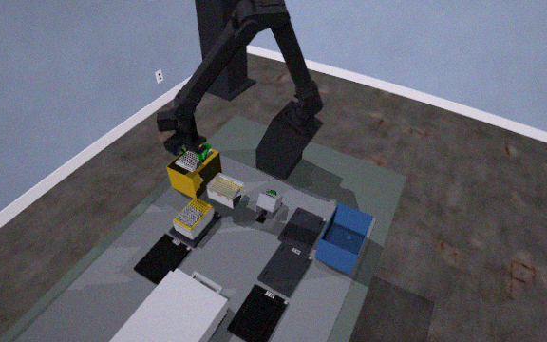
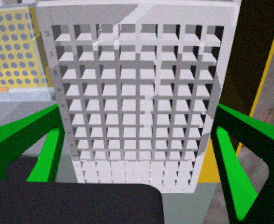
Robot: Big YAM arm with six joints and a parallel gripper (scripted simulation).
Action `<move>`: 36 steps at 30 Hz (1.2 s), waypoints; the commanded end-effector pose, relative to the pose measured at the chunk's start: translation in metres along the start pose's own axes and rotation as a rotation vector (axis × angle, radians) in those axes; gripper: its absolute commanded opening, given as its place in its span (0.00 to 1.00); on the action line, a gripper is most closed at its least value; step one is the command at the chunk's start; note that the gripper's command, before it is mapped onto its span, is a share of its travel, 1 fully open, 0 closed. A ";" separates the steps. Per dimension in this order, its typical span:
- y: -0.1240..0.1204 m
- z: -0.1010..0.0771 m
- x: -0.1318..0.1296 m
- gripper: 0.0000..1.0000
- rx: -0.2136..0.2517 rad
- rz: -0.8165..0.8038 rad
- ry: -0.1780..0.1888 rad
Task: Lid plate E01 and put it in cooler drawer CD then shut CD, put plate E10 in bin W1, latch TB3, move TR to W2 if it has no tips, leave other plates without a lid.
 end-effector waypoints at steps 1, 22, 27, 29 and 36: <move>0.009 -0.010 -0.024 0.00 -0.030 -0.010 -0.018; 0.008 -0.013 -0.023 0.00 -0.036 -0.015 -0.025; 0.008 -0.013 -0.023 0.00 -0.036 -0.015 -0.025; 0.008 -0.013 -0.023 1.00 -0.036 -0.015 -0.025; 0.008 -0.013 -0.023 1.00 -0.036 -0.015 -0.025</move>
Point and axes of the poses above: the point where the finger pads meet when closed, its own z axis out along the fingers, its own x axis across the jaws, y = z × x, the point moved 7 cm from there along -z, back along the fingers, and after that the axes turned 12 degrees about z, right-handed, at the moved point
